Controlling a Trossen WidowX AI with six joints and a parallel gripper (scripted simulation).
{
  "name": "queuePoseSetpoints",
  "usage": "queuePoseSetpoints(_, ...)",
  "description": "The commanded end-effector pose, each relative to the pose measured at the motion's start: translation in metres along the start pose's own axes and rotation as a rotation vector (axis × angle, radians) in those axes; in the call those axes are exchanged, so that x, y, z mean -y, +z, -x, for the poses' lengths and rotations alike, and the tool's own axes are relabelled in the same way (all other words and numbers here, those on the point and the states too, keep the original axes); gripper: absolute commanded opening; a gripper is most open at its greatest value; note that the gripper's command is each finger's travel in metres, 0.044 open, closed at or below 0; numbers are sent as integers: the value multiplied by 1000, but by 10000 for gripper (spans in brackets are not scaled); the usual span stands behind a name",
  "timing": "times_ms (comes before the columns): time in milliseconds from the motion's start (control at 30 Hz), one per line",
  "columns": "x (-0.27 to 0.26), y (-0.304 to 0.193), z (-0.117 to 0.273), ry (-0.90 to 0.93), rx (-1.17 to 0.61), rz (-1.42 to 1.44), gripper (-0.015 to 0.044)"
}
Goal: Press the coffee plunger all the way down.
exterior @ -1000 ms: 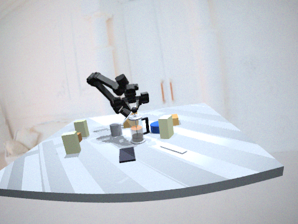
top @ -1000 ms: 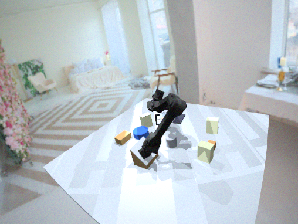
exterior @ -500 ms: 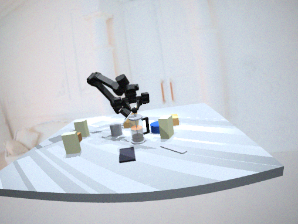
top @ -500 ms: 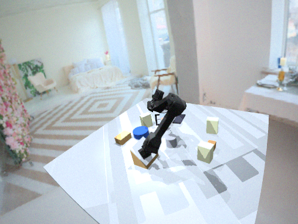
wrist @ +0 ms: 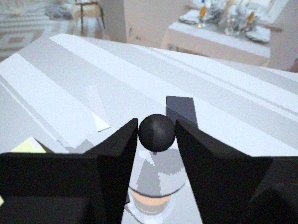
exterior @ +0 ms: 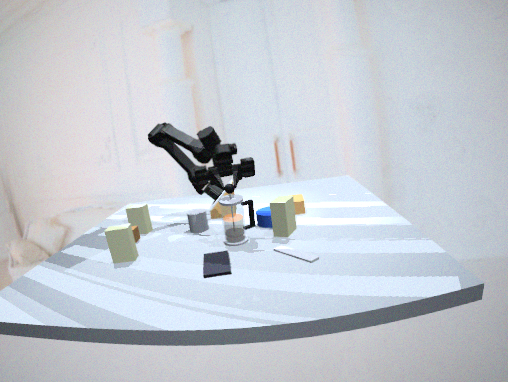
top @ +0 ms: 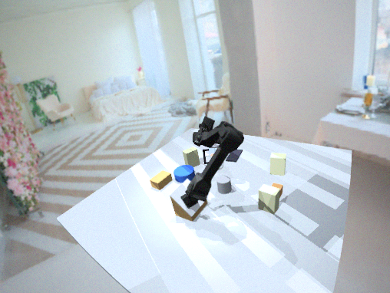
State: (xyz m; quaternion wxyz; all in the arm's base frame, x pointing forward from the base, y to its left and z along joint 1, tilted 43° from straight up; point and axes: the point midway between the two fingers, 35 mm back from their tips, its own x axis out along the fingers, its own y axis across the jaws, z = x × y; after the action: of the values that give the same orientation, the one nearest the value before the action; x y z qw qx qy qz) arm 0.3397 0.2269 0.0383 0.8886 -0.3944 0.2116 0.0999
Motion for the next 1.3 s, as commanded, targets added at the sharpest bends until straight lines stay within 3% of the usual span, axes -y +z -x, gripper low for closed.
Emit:
queuePoseSetpoints(0, 0, -7, -4, -2, -23, 12, 123)
queuePoseSetpoints(1267, 0, 0, -3, -1, -5, 2, 123)
